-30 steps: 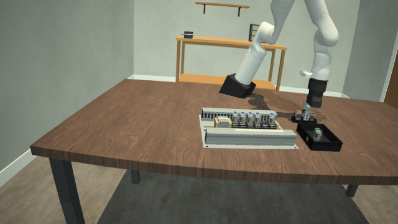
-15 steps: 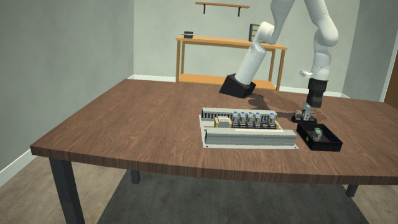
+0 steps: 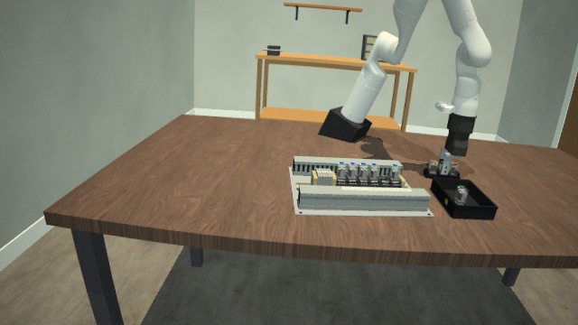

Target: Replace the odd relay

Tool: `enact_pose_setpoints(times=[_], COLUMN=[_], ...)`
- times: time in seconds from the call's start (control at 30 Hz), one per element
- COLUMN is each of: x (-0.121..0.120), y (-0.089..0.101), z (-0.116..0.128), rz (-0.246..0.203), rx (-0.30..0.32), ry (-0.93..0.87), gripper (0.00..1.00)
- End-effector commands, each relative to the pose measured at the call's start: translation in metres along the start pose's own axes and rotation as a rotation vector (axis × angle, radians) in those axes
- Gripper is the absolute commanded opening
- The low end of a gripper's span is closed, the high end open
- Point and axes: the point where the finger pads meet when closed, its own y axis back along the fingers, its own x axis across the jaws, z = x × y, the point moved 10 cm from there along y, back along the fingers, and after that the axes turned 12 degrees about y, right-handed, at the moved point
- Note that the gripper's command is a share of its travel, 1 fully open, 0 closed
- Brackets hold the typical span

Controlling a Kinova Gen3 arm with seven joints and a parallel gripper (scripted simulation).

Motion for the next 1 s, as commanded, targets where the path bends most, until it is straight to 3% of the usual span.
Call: enact_pose_setpoints(times=[0.0,0.57,0.97], x=[0.000,0.000,0.000], y=[0.000,0.000,0.016], z=[0.000,0.000,0.000], rz=[-0.001,-0.001,-0.001], rx=[0.000,0.000,0.000], ry=[0.000,0.000,0.000], gripper=[0.00,0.00,0.00])
